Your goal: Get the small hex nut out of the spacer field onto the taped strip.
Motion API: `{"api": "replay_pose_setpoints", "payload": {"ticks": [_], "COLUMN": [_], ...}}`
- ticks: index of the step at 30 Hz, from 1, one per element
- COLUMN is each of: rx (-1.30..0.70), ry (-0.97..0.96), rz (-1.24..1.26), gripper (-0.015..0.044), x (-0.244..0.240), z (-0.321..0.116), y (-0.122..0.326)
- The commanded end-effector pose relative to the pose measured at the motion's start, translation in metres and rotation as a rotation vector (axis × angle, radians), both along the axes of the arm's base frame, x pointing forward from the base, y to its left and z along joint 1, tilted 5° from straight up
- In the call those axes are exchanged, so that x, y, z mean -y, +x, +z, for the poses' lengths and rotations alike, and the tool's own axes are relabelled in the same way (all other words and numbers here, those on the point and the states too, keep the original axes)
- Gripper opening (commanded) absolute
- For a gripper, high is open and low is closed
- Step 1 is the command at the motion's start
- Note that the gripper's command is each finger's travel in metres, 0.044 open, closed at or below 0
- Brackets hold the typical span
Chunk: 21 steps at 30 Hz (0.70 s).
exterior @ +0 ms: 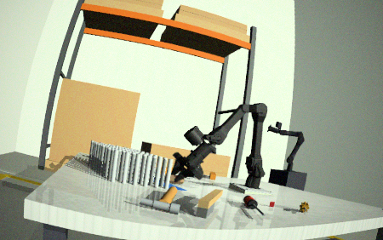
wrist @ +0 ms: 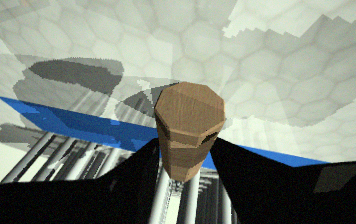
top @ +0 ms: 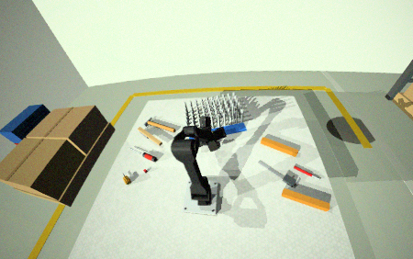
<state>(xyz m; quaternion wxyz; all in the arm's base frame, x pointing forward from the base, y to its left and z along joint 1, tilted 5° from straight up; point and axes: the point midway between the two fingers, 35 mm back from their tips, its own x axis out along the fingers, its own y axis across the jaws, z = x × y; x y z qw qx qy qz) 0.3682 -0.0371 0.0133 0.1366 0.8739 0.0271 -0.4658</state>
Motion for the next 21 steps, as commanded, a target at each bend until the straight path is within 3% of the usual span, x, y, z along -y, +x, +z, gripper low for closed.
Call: {"api": "replay_pose_setpoints", "payload": {"ticks": [1, 21], "rx": [0.004, 0.003], "ry": [-0.002, -0.002], "rz": [0.006, 0.006], "gripper": [0.0, 0.0], "x": [0.0, 0.002], "z": [0.001, 0.001], "y": [-0.002, -0.015]}}
